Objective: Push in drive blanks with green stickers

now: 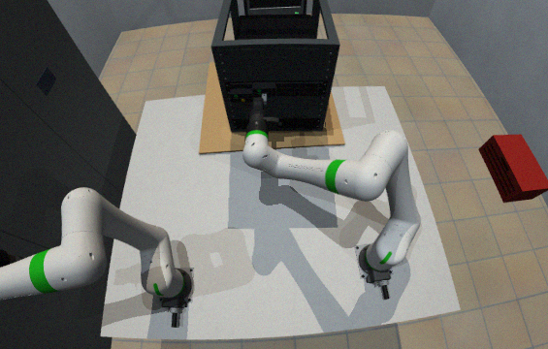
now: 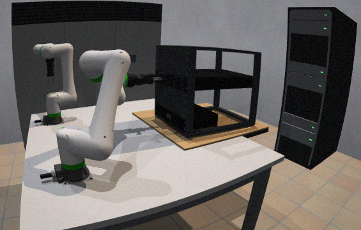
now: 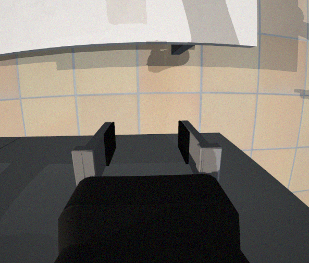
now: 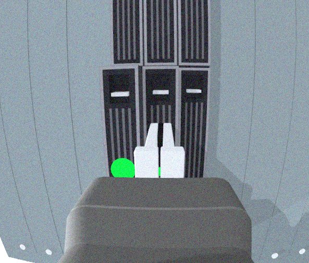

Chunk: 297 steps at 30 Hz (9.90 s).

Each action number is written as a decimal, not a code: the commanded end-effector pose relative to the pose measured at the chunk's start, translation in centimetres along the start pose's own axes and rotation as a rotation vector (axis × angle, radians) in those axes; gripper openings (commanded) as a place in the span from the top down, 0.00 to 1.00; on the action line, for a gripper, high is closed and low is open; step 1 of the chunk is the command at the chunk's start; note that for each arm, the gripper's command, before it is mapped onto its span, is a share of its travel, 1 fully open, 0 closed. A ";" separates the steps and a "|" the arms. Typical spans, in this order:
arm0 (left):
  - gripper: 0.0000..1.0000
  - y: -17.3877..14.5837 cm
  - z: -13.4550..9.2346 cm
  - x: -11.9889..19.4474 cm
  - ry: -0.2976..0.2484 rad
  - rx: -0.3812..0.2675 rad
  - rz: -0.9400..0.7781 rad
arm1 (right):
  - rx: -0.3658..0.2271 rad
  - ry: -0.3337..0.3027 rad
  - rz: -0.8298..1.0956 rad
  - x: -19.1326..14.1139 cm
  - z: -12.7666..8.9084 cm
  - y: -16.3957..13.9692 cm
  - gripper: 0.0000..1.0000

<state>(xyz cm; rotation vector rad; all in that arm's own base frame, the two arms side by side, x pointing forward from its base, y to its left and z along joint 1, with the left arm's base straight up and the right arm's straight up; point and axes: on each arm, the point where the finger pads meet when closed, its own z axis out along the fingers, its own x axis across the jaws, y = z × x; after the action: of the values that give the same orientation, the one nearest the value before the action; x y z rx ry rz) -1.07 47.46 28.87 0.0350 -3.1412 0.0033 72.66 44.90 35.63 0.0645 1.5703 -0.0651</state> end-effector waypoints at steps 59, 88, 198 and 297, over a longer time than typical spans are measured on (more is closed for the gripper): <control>0.00 0.0 -0.1 0.0 0.000 -0.002 0.000 | 0.000 -0.002 0.002 -0.2 1.6 0.0 1.00; 0.00 0.0 -0.1 0.0 0.000 -0.002 0.000 | 0.000 -0.002 0.002 -0.2 2.0 0.0 1.00; 0.00 0.0 -0.1 0.0 0.000 -0.002 0.000 | 0.000 -0.002 0.002 -3.0 -2.4 0.0 1.00; 0.00 0.0 -0.1 0.0 0.000 -0.002 0.000 | 0.000 -0.002 0.002 -3.0 0.9 0.0 1.00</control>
<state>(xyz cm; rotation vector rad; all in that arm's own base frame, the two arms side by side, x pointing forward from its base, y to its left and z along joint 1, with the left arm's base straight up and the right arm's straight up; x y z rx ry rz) -1.07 47.46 28.87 0.0350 -3.1412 0.0033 73.59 44.82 38.48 0.0645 1.5703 -0.0652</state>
